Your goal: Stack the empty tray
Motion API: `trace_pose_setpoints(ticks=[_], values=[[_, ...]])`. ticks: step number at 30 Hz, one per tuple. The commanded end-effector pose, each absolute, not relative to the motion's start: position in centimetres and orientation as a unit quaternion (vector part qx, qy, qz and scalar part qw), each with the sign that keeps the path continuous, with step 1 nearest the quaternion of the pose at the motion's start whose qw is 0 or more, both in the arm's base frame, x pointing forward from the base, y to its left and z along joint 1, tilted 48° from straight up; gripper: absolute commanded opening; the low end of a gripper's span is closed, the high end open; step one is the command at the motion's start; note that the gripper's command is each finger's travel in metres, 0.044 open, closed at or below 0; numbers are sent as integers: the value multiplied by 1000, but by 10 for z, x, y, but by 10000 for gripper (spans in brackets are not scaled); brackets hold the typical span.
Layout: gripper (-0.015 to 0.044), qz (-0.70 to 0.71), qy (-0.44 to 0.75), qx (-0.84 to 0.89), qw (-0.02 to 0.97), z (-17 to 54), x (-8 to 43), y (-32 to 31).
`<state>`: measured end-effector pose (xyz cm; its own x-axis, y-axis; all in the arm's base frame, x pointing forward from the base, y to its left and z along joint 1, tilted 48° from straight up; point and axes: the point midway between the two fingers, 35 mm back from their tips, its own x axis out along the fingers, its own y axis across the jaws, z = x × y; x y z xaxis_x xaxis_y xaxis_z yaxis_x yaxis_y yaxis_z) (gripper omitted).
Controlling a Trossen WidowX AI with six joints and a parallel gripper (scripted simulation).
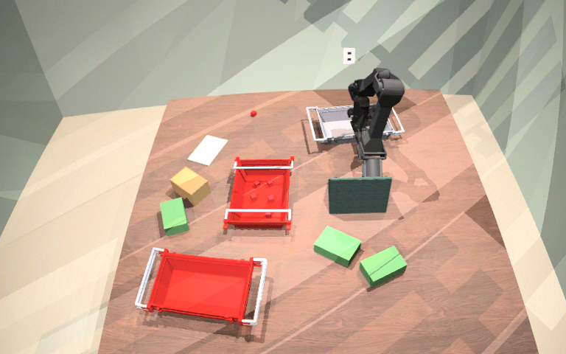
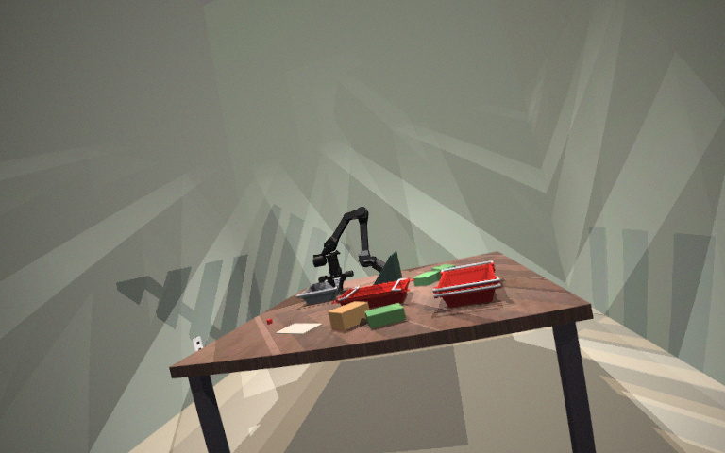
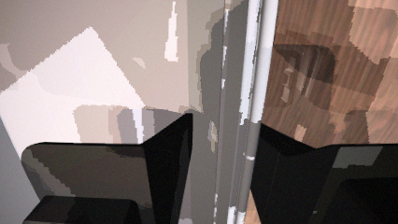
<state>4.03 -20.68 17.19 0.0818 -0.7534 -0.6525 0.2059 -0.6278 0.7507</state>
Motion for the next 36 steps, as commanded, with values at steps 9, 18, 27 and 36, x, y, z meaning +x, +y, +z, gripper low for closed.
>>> trace_pose_setpoints(ticks=[9, 18, 27, 36], values=[[41, -643, -211, 635, 372, 170, 41, -206], [0, -643, -210, 636, 371, 185, 42, -192], [0, -643, -210, 637, 370, 213, 38, -159], [0, -642, -211, 637, 371, 223, 34, -146]])
